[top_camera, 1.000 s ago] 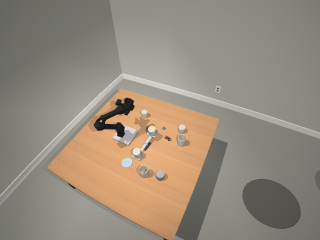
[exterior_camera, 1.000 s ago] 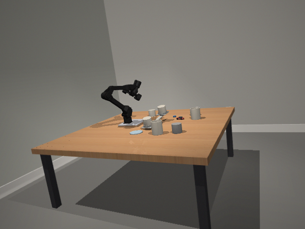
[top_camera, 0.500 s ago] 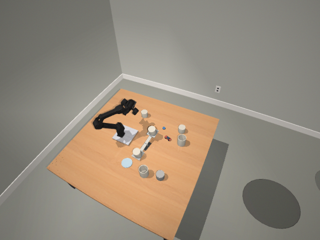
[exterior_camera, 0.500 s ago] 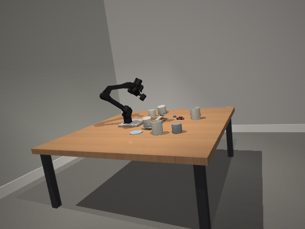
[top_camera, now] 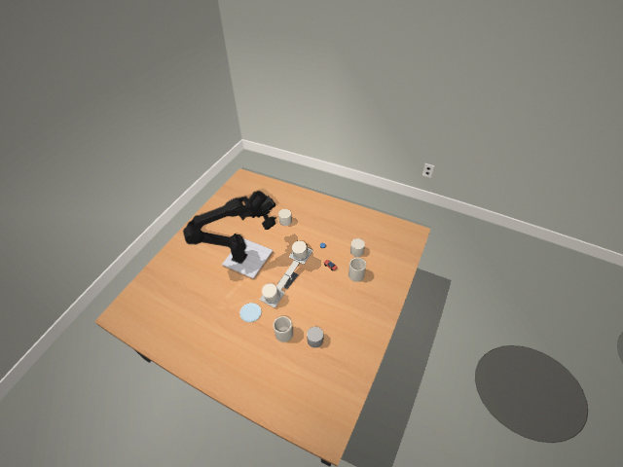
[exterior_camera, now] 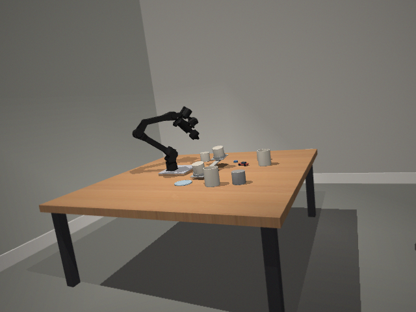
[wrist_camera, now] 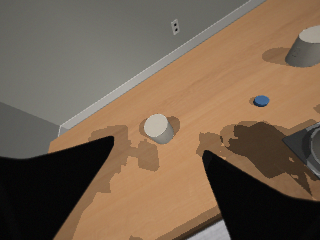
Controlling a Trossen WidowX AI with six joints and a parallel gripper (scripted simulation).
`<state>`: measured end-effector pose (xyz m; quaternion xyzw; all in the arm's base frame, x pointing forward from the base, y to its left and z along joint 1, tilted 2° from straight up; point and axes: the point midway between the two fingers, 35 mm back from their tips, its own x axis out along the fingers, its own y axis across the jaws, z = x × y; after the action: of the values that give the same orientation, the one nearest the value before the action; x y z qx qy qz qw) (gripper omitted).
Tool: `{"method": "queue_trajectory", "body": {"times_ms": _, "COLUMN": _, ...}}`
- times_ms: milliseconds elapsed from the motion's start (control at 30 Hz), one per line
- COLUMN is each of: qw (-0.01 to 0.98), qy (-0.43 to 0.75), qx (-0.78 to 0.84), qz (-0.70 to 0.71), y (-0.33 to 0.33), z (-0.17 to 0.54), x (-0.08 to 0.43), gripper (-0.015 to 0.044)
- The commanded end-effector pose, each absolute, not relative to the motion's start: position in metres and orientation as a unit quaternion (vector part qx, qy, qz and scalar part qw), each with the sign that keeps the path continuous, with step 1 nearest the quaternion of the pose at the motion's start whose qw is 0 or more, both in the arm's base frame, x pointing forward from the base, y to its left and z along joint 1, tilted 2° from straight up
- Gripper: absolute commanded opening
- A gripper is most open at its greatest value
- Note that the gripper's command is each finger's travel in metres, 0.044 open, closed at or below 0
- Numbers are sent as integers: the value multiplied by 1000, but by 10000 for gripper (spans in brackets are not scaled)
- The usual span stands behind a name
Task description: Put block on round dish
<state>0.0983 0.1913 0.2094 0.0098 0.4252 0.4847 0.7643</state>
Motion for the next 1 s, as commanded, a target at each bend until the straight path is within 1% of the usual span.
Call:
{"method": "queue_trajectory", "body": {"times_ms": 0, "qw": 796, "qy": 425, "qx": 14, "qz": 430, "y": 178, "z": 212, "x": 113, "gripper": 440}}
{"method": "queue_trajectory", "body": {"times_ms": 500, "qw": 889, "qy": 416, "qx": 18, "qz": 189, "y": 104, "z": 219, "x": 158, "gripper": 440}}
{"method": "queue_trajectory", "body": {"times_ms": 967, "qw": 923, "qy": 382, "qx": 15, "qz": -44, "y": 22, "z": 238, "x": 168, "gripper": 440}}
